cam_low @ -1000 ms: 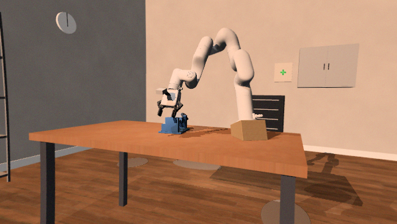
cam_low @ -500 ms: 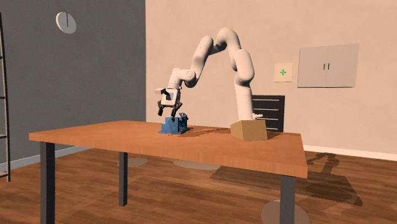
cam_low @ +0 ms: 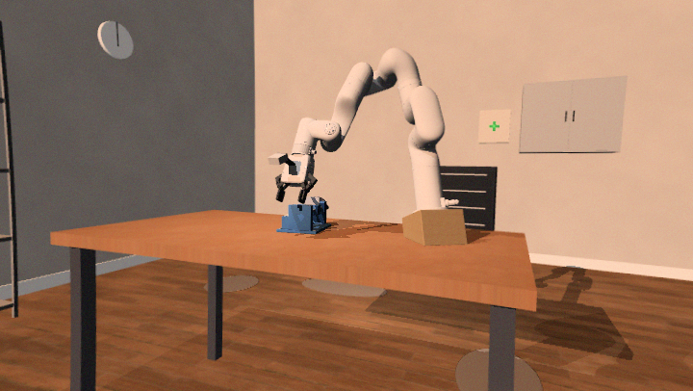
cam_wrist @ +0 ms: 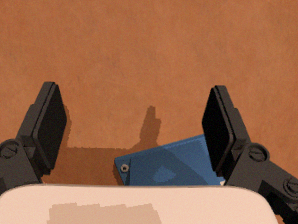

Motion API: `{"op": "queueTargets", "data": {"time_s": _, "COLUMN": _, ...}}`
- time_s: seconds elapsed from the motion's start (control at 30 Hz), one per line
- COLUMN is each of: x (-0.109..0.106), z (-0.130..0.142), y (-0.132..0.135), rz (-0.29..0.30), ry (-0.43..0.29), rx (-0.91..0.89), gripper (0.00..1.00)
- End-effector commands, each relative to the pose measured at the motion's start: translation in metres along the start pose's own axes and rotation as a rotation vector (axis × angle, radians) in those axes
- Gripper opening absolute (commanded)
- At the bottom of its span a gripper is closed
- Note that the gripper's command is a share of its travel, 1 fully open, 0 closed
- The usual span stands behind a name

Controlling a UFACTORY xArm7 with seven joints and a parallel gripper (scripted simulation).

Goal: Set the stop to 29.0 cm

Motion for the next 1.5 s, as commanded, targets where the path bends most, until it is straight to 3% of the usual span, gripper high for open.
{"op": "queueTargets", "data": {"time_s": 0.0, "x": -0.013, "z": 0.012, "y": 0.015, "rz": -0.001, "ry": -0.036, "rx": 0.113, "gripper": 1.00}}
{"op": "queueTargets", "data": {"time_s": 0.5, "x": -0.013, "z": 0.012, "y": 0.015, "rz": -0.001, "ry": -0.036, "rx": 0.113, "gripper": 1.00}}
{"op": "queueTargets", "data": {"time_s": 0.53, "x": -0.027, "z": 0.025, "y": 0.028, "rz": -0.004, "ry": -0.073, "rx": 0.230, "gripper": 1.00}}
{"op": "queueTargets", "data": {"time_s": 1.03, "x": -0.027, "z": 0.025, "y": 0.028, "rz": -0.004, "ry": -0.073, "rx": 0.230, "gripper": 1.00}}
{"op": "queueTargets", "data": {"time_s": 1.07, "x": -0.042, "z": 0.039, "y": 0.040, "rz": -0.006, "ry": -0.107, "rx": 0.350, "gripper": 1.00}}
{"op": "queueTargets", "data": {"time_s": 1.47, "x": -0.042, "z": 0.039, "y": 0.040, "rz": -0.006, "ry": -0.107, "rx": 0.350, "gripper": 1.00}}
Point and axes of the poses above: the point where the finger pads meet when closed, its own x axis out along the fingers, its own y axis across the jaws, z = x × y, the point moved 6 cm from there along -x, back along the fingers, and after that the axes turned 1 degree about x, right-handed, at the moved point
